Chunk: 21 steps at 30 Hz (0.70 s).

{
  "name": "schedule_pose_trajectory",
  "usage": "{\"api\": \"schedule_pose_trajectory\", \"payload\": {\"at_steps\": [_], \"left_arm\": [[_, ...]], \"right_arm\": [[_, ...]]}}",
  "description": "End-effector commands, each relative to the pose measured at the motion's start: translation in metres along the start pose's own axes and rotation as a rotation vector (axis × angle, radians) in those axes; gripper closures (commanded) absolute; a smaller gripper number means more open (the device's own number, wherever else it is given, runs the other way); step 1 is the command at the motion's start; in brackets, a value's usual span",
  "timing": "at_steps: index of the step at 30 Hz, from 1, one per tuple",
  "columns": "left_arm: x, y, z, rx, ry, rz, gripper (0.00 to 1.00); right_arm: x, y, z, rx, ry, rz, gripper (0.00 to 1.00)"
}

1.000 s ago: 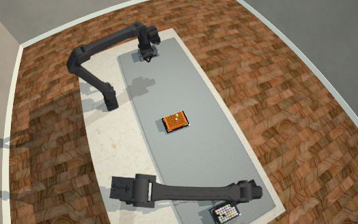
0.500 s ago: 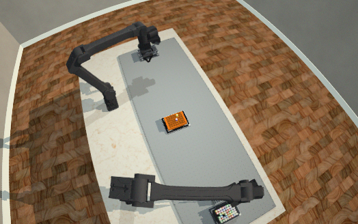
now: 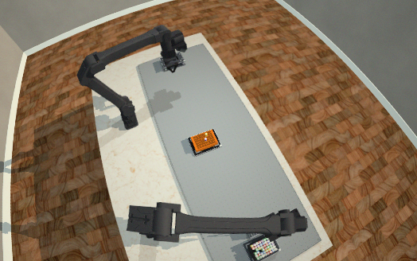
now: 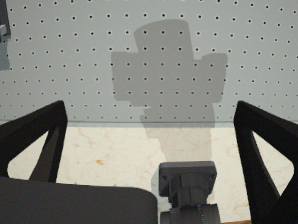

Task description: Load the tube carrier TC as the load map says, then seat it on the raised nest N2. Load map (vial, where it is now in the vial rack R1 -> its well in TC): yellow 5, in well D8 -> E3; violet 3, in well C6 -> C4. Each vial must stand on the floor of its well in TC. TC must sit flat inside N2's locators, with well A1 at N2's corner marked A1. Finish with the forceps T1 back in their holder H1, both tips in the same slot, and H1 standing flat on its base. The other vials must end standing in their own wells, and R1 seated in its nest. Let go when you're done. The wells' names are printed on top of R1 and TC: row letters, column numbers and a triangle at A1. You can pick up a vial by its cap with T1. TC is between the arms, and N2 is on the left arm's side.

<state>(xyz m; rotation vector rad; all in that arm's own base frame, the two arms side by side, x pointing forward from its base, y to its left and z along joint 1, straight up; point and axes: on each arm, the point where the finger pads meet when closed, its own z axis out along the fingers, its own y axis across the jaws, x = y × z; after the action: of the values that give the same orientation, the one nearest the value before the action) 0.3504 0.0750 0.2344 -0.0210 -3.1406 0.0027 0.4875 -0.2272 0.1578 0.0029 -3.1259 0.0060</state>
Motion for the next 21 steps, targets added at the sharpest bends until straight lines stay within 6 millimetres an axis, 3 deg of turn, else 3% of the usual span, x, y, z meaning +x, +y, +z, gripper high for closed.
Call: {"api": "schedule_pose_trajectory", "payload": {"at_steps": [1,16,17,21], "left_arm": [[-0.009,0.002,-0.014,-0.010,-0.036,0.001,0.00],[-0.009,0.002,-0.014,-0.010,-0.036,0.001,0.00],[-0.009,0.002,-0.014,-0.010,-0.036,0.001,0.00],[-0.009,0.002,-0.014,-0.010,-0.036,0.001,0.00]], "right_arm": [[-0.011,-0.013,-0.032,0.027,-0.055,0.000,0.76],[-0.011,-0.013,-0.032,0.027,-0.055,0.000,0.76],[0.001,0.000,-0.020,0.011,-0.055,-0.017,0.76],[0.010,0.019,-0.023,0.009,-0.048,-0.010,0.76]]}}
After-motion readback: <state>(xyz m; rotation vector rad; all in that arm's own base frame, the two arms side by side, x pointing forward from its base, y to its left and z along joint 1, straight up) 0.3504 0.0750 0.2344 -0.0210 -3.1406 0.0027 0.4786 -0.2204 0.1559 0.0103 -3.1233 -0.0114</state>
